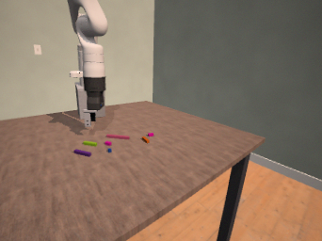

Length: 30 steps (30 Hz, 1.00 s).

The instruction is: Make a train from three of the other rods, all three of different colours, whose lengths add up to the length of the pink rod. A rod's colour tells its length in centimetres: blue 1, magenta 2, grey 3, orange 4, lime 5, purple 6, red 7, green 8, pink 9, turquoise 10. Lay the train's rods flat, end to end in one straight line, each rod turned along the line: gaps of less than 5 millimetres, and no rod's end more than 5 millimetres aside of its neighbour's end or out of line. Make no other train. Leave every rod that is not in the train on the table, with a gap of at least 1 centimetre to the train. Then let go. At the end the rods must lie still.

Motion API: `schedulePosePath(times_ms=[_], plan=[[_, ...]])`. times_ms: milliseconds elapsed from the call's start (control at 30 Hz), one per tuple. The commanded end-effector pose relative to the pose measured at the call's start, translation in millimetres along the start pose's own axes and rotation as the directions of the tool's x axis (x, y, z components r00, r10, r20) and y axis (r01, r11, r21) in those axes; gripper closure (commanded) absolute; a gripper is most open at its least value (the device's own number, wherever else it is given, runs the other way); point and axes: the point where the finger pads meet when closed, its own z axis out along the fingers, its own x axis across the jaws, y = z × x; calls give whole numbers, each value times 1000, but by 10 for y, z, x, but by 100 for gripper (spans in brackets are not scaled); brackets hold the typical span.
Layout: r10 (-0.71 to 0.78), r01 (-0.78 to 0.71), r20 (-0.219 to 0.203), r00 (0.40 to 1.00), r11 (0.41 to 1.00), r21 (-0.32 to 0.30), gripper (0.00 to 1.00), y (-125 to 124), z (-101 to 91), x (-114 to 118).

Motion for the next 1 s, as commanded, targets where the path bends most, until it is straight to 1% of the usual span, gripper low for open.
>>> schedulePosePath(times_ms=[0, 200, 400, 467, 567, 700, 833, 967], plan=[[69, -69, 0, 998, 998, -1, 0, 1, 2, 2], [276, -276, 0, 961, 961, 0, 0, 33, 3, 31], [472, -472, 0, 882, 882, 0, 0, 78, 4, 56], [472, -472, 0, 882, 882, 0, 0, 78, 4, 56], [563, -563, 1, 827, 827, 0, 0, 104, 4, 67], [674, -674, 1, 739, 739, 0, 0, 144, 3, 78], [771, -771, 1, 637, 637, -1, 0, 187, 2, 86], [852, -852, 1, 523, 523, -1, 0, 233, 1, 89]])
